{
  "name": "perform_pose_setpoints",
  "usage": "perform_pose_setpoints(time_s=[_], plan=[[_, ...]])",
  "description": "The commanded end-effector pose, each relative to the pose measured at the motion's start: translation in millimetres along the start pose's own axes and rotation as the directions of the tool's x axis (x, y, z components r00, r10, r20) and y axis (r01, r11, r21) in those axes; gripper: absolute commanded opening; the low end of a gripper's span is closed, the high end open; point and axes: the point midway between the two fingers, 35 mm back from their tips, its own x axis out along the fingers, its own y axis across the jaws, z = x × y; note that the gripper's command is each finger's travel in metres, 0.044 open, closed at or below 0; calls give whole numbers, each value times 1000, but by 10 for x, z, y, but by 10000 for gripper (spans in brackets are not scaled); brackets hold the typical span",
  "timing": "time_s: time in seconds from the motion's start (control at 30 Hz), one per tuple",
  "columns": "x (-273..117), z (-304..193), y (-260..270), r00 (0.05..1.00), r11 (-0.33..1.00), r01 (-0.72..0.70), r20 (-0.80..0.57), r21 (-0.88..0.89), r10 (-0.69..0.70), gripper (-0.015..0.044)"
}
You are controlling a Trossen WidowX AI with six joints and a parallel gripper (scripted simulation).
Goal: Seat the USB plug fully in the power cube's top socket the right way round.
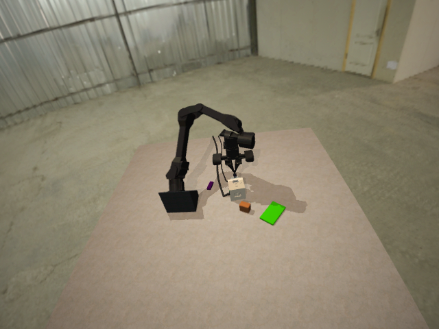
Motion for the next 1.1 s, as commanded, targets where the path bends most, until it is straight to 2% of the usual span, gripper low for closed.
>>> perform_pose_setpoints(time_s=[0.0, 0.5, 1.07], plan=[[6, -2, 4, 1000, 998, -2, -1, 70, 2, 0], [10, 0, 5, 1000, 890, -2, 0, 455, 2, 0], [9, 0, 5, 1000, 608, -1, 0, 794, 2, 0]])
